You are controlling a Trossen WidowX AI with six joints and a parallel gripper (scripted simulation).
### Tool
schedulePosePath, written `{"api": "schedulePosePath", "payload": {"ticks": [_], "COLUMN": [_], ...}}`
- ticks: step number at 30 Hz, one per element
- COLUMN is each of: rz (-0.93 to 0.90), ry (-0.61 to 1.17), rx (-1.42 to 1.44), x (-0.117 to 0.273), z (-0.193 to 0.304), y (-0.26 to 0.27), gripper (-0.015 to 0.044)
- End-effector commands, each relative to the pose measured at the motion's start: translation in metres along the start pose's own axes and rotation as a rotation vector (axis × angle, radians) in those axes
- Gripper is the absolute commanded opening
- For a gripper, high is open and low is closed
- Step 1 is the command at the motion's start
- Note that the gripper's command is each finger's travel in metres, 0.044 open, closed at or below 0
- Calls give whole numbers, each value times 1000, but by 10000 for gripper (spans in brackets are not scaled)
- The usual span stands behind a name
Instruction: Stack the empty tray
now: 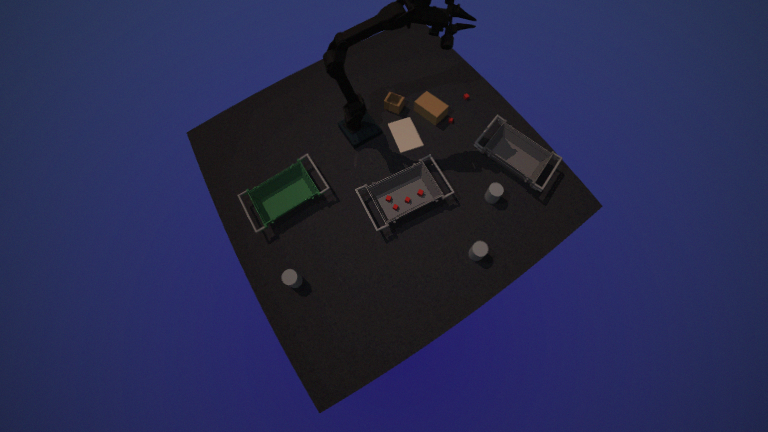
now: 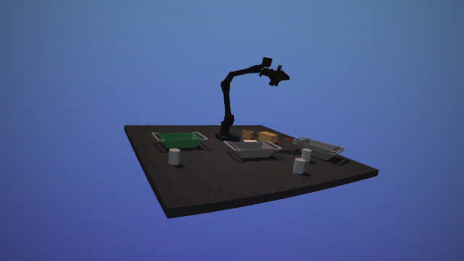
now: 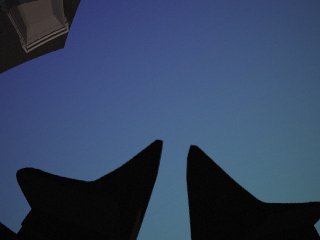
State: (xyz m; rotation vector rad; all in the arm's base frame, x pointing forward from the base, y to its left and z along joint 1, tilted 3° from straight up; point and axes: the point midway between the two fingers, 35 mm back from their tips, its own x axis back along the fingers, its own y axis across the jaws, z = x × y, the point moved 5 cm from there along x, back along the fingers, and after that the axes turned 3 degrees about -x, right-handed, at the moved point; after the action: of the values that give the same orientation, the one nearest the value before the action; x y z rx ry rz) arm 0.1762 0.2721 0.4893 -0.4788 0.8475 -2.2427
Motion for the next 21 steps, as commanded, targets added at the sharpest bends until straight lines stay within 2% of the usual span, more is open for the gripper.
{"api": "schedulePosePath", "payload": {"ticks": [1, 6, 13, 21], "rz": [-140, -270, -573, -890], "ry": [-30, -91, -258, -505], "rx": [44, 79, 81, -25], "x": [-31, -56, -95, -98], "z": [-3, -7, -8, -10], "y": [36, 73, 176, 305], "gripper": [84, 84, 84, 84]}}
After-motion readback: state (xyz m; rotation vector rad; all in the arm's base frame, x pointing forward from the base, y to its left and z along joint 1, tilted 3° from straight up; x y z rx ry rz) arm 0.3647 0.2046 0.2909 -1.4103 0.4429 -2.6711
